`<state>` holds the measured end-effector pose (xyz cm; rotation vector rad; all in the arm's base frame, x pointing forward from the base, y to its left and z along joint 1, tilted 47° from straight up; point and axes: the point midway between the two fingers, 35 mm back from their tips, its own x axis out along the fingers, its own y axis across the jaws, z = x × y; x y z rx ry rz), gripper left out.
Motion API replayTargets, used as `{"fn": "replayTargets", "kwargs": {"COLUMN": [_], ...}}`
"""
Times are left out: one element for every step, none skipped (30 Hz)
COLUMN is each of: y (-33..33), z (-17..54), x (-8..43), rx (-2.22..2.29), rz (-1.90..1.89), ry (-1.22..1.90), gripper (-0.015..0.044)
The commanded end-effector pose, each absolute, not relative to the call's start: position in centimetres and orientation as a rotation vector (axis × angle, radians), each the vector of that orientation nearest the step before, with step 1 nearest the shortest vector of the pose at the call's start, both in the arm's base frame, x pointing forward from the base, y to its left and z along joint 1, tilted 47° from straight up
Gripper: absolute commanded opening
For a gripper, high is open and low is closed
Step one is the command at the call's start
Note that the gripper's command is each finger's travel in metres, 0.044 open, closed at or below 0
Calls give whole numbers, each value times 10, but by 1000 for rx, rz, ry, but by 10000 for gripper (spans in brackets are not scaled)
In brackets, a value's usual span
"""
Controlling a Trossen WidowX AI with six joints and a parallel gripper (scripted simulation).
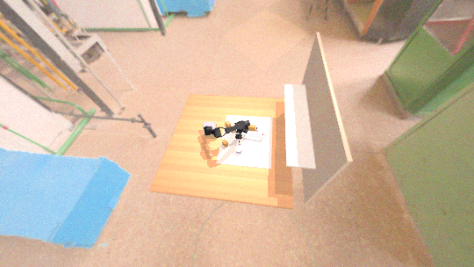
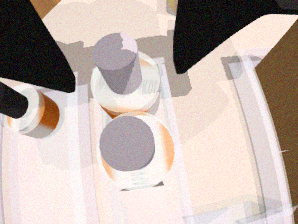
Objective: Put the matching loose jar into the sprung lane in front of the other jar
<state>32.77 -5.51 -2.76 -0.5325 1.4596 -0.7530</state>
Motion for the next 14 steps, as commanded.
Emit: {"fn": "replayTargets", "kwargs": {"y": [-53, -53, -53, -52, -51, -51, -50, -49, -49, -48, -47, -47, -46, -46], "z": [-26, -26, -26, -26, -27, -27, -27, -28, -28, -28, -29, -29, -29, -29], "x": [328, 326, 324, 321, 318, 315, 312, 308, 305, 302, 298, 295, 292, 288], "rx": [-522, -522, -522, -522, -522, -522, -522, -522, -522, -522, -522, -522, -522, -522], "rz": [-757, -757, -757, -756, -756, -756, -756, -756, -756, -755, -755, -755, -755, -755], "ry": [1455, 1455, 1455, 1455, 1456, 1456, 1456, 1456, 1456, 1457, 1457, 1457, 1457, 1457], "gripper": [293, 293, 293, 293, 293, 293, 293, 293, 293, 293, 293, 293, 293, 293]}}
